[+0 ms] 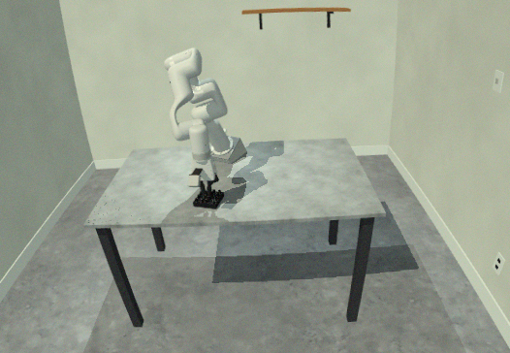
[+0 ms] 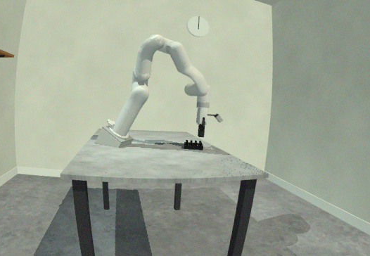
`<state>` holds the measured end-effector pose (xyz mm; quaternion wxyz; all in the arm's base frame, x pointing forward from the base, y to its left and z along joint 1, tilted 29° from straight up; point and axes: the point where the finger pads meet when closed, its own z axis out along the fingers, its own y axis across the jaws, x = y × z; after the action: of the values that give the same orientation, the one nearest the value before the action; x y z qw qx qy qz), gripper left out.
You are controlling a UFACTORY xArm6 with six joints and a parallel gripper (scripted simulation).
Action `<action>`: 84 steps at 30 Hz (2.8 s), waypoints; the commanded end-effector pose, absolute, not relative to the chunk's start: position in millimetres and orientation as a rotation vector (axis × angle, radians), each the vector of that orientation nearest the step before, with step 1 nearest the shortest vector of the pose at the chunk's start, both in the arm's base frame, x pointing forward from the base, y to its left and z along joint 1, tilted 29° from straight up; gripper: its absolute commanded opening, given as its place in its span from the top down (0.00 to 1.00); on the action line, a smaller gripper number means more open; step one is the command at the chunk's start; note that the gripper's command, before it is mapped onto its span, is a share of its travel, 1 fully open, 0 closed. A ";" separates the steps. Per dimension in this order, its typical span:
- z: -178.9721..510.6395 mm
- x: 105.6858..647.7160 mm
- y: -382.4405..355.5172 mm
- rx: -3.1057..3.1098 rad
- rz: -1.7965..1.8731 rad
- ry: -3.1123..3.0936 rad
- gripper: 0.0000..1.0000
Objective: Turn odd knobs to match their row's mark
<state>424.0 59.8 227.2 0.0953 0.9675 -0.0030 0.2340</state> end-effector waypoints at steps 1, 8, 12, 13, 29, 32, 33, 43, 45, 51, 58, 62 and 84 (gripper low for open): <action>229.6 424.4 60.3 2.839 0.671 0.183 0.81; 231.3 423.5 60.8 2.738 0.609 0.566 0.81; 232.2 423.1 61.0 2.662 0.571 0.769 0.81; 232.2 423.1 61.0 2.662 0.571 0.769 0.81; 235.8 421.2 62.0 2.251 0.402 1.479 0.81; 236.3 420.9 62.1 2.180 0.376 1.567 0.81; 236.6 420.8 62.2 2.139 0.362 1.615 0.81; 238.6 419.6 62.7 1.803 0.248 1.947 0.81; 239.1 419.4 62.9 1.723 0.222 2.011 0.81; 240.2 418.8 63.2 1.523 0.160 2.155 0.81; 241.7 417.9 63.6 1.228 0.071 2.328 0.81; 242.6 417.4 63.8 1.044 0.018 2.414 0.81; 244.8 416.1 64.4 0.564 -0.113 2.574 0.81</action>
<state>415.4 64.0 243.2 0.2480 0.2077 0.9453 -0.0426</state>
